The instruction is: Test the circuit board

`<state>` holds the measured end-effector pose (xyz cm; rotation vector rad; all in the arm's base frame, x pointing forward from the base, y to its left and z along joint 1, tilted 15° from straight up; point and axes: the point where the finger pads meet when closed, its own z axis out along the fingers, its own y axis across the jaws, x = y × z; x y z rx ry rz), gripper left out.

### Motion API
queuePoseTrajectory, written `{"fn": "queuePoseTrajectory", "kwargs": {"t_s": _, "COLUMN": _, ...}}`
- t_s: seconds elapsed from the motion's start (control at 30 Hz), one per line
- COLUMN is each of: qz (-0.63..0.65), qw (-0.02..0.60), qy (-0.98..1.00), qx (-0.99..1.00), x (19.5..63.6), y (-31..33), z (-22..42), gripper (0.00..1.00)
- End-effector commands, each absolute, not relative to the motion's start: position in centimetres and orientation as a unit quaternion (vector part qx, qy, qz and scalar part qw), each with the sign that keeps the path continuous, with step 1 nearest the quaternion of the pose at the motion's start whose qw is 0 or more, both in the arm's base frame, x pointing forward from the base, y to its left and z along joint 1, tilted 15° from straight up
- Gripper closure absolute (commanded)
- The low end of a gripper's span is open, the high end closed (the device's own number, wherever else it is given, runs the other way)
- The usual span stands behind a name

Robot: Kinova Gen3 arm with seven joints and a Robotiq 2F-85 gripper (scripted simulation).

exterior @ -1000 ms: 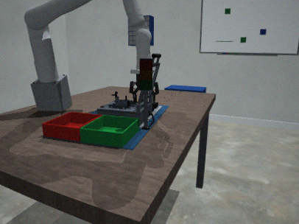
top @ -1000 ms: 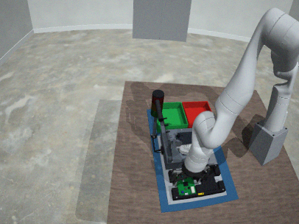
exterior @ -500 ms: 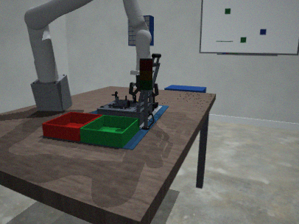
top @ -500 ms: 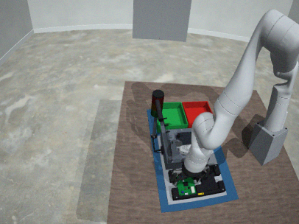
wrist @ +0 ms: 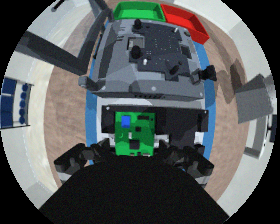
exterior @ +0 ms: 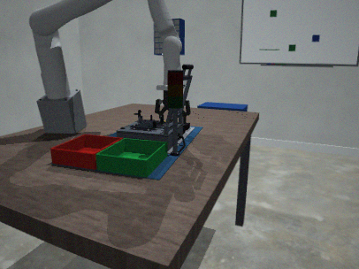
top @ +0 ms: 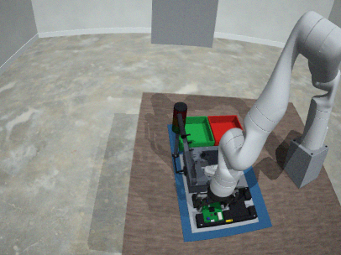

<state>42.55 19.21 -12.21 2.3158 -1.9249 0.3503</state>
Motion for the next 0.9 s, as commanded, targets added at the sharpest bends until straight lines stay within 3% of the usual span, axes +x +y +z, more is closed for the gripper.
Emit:
{"fn": "queuePoseTrajectory", "kwargs": {"t_s": 0.0, "qz": 0.115, "qw": 0.055, "qy": -0.634, "qx": 0.763, "x": 42.6, "y": 19.2, "z": -12.3, "gripper": 0.00}}
{"fn": "queuePoseTrajectory", "kwargs": {"t_s": 0.87, "qz": 0.115, "qw": 0.055, "qy": -0.634, "qx": 0.763, "x": 42.7, "y": 18.9, "z": -13.5, "gripper": 0.00}}
